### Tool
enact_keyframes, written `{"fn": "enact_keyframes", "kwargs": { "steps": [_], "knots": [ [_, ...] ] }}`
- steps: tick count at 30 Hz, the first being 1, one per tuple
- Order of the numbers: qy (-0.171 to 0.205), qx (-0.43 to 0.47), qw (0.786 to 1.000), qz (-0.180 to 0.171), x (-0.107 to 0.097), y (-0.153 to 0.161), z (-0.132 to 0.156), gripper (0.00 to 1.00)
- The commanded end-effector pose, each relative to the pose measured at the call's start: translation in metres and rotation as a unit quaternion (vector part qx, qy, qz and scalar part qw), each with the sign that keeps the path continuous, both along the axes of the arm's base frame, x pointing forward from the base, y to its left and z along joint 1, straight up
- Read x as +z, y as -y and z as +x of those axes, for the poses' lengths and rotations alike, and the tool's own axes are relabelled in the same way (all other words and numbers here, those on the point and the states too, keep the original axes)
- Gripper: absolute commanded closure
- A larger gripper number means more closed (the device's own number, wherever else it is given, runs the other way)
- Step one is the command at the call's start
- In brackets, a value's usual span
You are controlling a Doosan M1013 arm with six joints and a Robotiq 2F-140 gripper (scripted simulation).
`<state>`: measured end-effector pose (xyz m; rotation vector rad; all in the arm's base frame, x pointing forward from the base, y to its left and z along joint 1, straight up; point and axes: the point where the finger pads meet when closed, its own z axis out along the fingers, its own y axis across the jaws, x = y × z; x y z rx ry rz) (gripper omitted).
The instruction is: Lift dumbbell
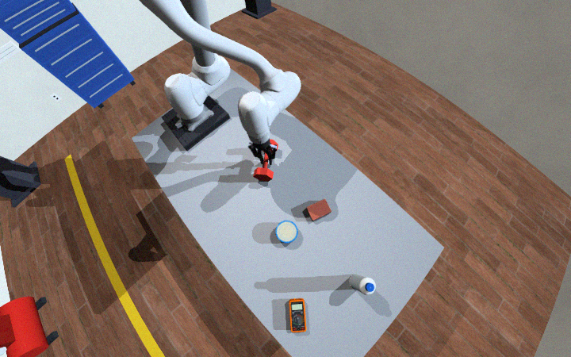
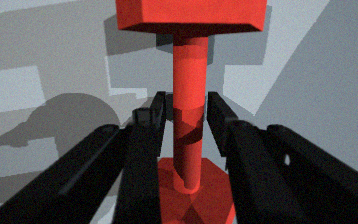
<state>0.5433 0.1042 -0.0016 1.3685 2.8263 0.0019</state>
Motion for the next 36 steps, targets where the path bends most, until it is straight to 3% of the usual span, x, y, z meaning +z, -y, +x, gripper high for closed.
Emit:
{"fn": "enact_keyframes", "kwargs": {
  "steps": [1,24,36],
  "knots": [
    [0.001,0.000,1.000,0.000,0.001,0.000,0.000,0.90],
    [0.001,0.000,1.000,0.000,0.007,0.000,0.001,0.90],
    [0.001,0.000,1.000,0.000,0.030,0.000,0.001,0.90]
  ]
}}
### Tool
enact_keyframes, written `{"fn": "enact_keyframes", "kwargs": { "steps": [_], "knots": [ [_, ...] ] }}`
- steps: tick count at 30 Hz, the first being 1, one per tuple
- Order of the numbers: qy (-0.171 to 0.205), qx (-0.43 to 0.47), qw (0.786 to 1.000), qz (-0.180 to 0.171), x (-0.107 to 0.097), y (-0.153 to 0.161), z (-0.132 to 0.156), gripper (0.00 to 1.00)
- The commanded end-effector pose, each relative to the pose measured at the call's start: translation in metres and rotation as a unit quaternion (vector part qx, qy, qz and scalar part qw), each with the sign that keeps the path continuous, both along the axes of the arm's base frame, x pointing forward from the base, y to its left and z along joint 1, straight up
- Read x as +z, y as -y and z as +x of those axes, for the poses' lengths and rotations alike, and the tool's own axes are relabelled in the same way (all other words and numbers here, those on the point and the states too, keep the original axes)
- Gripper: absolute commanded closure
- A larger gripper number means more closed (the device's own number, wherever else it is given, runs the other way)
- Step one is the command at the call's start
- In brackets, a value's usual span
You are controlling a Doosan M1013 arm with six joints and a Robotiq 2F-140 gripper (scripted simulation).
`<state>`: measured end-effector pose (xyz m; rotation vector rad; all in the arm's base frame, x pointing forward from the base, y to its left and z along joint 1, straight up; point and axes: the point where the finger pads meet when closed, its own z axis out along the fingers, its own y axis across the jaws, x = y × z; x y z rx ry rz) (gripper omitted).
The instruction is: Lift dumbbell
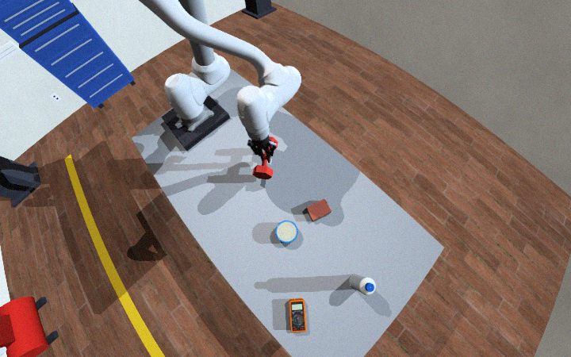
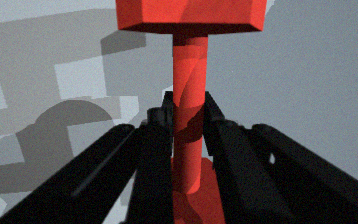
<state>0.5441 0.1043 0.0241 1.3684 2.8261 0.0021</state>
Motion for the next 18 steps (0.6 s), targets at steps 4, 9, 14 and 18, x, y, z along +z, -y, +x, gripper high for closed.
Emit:
{"fn": "enact_keyframes", "kwargs": {
  "steps": [4,9,14,18],
  "knots": [
    [0.001,0.000,1.000,0.000,0.013,0.000,0.000,0.90],
    [0.001,0.000,1.000,0.000,0.025,0.000,0.001,0.90],
    [0.001,0.000,1.000,0.000,0.041,0.000,0.001,0.90],
    [0.001,0.000,1.000,0.000,0.053,0.000,0.000,0.90]
  ]
}}
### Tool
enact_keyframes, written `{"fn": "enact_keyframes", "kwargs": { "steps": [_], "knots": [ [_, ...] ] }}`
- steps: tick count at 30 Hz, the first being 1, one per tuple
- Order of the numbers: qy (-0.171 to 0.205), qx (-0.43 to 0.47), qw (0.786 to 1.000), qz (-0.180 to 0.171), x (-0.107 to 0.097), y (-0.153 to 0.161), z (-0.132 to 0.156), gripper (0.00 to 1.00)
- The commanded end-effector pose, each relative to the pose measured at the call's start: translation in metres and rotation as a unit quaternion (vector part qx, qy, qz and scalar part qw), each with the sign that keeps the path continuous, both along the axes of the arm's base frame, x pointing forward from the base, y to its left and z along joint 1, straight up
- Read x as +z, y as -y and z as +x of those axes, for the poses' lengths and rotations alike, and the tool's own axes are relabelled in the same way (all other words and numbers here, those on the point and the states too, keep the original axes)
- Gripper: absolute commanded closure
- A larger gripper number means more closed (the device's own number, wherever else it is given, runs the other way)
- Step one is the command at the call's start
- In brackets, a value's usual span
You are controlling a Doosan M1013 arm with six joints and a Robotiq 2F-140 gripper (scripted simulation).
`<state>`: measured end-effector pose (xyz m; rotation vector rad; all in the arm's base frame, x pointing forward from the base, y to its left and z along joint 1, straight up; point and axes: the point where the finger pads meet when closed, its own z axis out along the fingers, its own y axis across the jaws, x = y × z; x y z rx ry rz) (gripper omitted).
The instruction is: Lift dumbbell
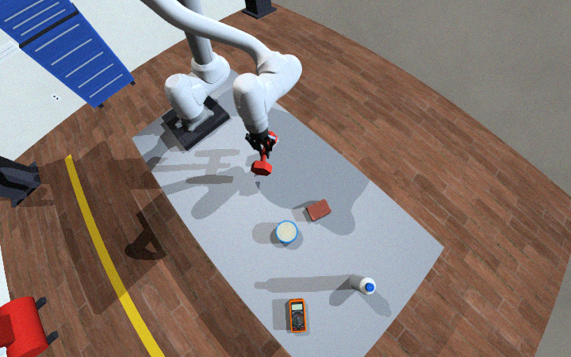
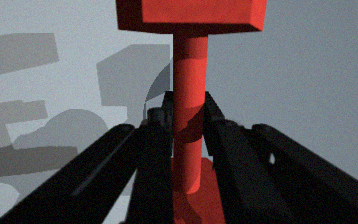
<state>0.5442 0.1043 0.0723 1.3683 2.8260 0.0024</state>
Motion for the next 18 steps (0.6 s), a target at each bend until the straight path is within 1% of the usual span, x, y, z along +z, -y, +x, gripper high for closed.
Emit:
{"fn": "enact_keyframes", "kwargs": {
  "steps": [1,2,4,11,18],
  "knots": [
    [0.001,0.000,1.000,0.000,0.008,0.000,0.000,0.90],
    [0.001,0.000,1.000,0.000,0.012,0.000,0.000,0.90],
    [0.001,0.000,1.000,0.000,0.012,0.000,0.000,0.90],
    [0.001,0.000,1.000,0.000,0.031,0.000,0.001,0.90],
    [0.001,0.000,1.000,0.000,0.045,0.000,0.000,0.90]
  ]
}}
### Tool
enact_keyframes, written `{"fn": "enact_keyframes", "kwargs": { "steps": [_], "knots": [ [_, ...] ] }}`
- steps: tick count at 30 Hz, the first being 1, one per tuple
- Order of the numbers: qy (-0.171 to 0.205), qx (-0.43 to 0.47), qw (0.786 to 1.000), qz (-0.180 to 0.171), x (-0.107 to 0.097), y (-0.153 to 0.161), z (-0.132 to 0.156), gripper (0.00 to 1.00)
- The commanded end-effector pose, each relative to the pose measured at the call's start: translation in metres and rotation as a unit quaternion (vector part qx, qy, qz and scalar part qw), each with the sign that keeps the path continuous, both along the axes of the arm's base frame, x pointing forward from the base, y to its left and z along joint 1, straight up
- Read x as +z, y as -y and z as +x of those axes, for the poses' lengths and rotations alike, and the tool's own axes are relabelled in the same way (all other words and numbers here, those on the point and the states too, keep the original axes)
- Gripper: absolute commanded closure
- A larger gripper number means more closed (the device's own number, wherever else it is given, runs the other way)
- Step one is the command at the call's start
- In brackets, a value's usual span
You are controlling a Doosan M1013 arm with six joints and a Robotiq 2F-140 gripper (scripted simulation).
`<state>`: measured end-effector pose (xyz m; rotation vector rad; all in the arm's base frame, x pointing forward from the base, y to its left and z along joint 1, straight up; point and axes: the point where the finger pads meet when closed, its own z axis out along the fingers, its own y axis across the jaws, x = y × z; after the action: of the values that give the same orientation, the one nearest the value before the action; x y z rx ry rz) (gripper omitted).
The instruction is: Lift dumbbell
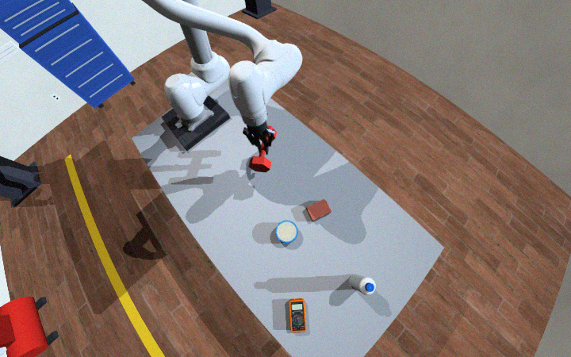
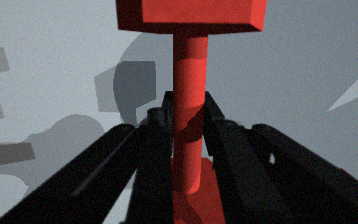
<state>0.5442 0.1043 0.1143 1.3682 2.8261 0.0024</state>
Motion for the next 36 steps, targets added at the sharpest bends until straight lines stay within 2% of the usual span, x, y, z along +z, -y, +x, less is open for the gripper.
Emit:
{"fn": "enact_keyframes", "kwargs": {
  "steps": [1,13,36],
  "knots": [
    [0.001,0.000,1.000,0.000,0.0045,-0.0001,0.0004,0.90],
    [0.001,0.000,1.000,0.000,0.0128,-0.0001,0.0001,0.90],
    [0.001,0.000,1.000,0.000,0.0134,-0.0001,0.0001,0.90]
  ]
}}
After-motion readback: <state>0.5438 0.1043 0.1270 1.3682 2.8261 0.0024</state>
